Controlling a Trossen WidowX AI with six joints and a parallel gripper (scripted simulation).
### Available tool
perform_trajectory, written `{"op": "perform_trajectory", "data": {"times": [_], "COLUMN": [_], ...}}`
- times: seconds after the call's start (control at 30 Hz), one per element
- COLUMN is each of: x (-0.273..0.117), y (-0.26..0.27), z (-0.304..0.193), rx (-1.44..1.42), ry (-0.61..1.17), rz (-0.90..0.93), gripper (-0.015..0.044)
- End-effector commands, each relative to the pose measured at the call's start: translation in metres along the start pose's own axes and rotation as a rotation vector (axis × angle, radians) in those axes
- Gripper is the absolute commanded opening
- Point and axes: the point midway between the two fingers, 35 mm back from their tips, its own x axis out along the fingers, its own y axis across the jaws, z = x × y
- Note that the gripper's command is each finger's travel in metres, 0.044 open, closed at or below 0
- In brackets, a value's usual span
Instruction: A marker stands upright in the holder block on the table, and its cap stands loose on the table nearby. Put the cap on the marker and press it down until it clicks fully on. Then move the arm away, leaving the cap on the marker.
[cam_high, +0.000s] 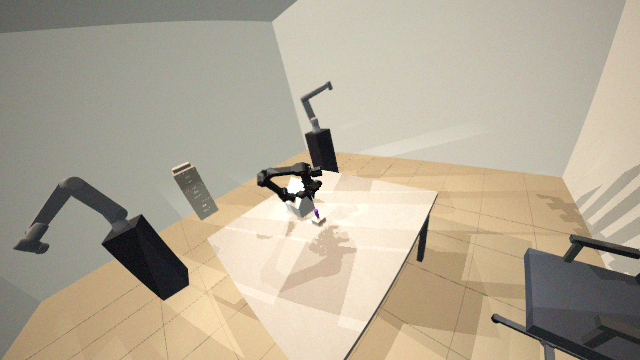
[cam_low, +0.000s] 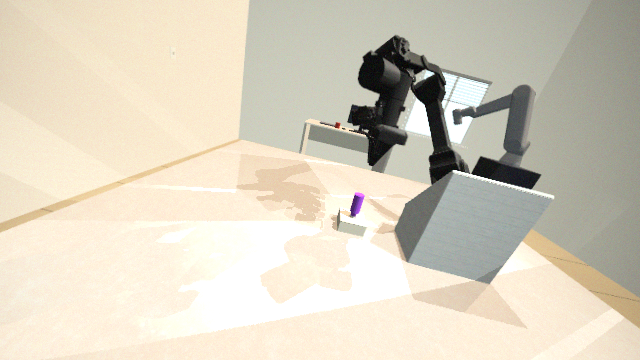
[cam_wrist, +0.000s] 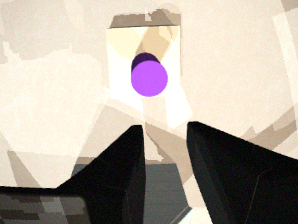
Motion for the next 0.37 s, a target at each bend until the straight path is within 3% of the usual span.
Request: {"op": "perform_trajectory", "data": {"times": [0.0, 0.33], "x": [-0.0029, -0.0029], "y": [0.0009, 0.0009], "z": [0.0001, 0.0001], "rx": [0.004, 0.004], "ry": [-0.002, -0.002], "rz": [0.005, 0.005], "gripper": [0.0184, 0.0440]}}
